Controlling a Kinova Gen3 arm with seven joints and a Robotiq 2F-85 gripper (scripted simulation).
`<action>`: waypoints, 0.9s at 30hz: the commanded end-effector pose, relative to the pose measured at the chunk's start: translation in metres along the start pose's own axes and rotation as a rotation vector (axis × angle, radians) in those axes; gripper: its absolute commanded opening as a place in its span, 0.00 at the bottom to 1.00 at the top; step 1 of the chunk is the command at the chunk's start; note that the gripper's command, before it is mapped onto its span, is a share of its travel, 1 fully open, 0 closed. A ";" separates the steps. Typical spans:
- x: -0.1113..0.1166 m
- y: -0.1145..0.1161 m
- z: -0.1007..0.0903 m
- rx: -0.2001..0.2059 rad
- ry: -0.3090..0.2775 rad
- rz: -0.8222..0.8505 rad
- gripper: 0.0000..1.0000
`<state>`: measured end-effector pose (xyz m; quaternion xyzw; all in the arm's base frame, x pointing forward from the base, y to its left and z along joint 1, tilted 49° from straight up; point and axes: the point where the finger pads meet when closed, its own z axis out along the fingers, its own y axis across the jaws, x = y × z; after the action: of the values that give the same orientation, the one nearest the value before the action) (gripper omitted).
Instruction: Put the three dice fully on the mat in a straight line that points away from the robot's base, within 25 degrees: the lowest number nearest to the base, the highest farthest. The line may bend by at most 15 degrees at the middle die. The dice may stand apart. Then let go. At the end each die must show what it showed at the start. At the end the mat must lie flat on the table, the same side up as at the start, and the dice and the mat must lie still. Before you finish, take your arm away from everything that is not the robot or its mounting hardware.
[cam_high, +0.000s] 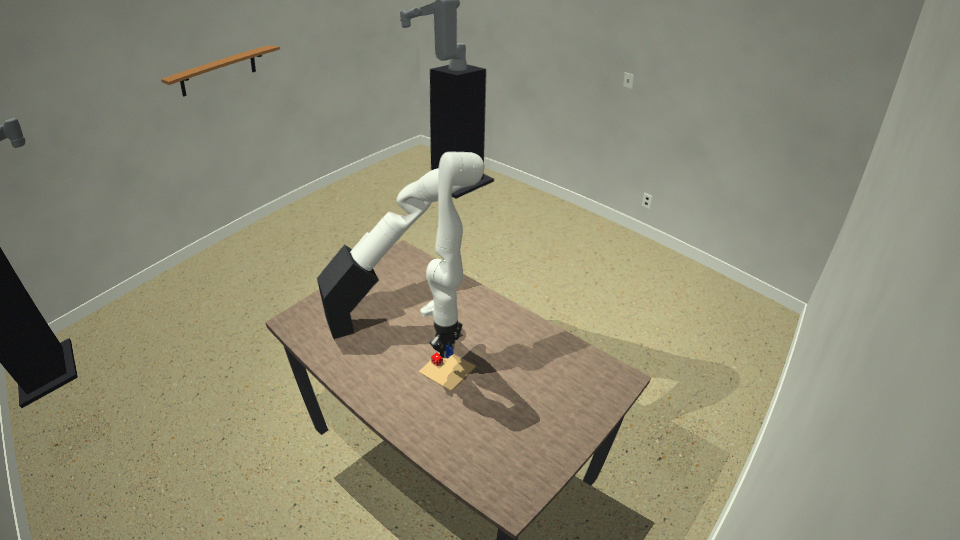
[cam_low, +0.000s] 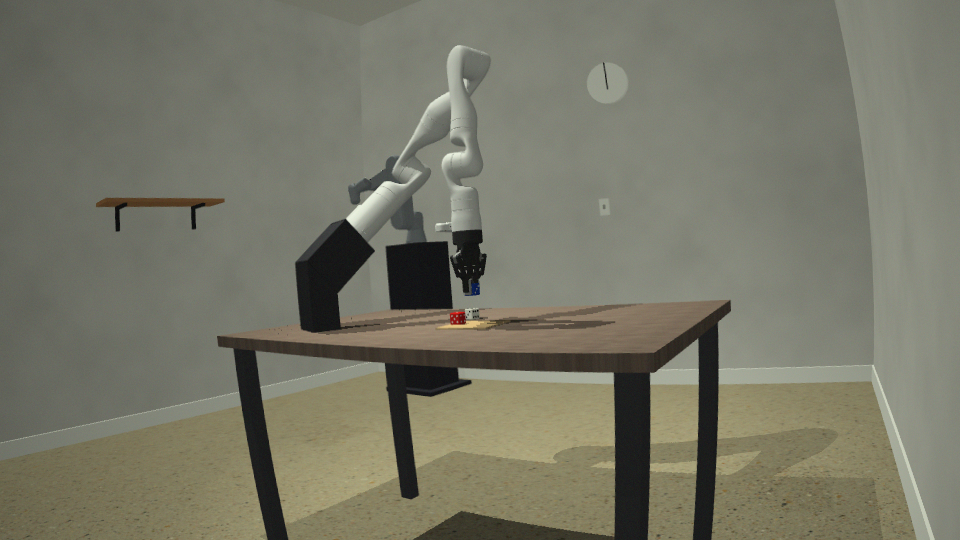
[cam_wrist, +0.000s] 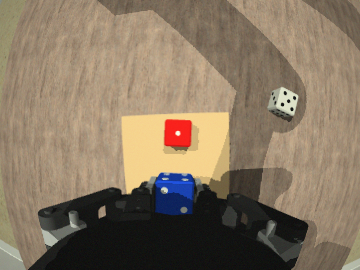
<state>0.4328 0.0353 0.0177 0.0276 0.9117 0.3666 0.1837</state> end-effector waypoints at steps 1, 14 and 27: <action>0.001 0.001 0.018 -0.007 0.003 0.004 0.26; 0.000 0.000 0.059 -0.006 0.002 0.004 0.26; 0.000 0.000 0.068 -0.006 0.002 0.004 0.26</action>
<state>0.4545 0.0789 -0.0272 0.0337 0.9105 0.3714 0.1785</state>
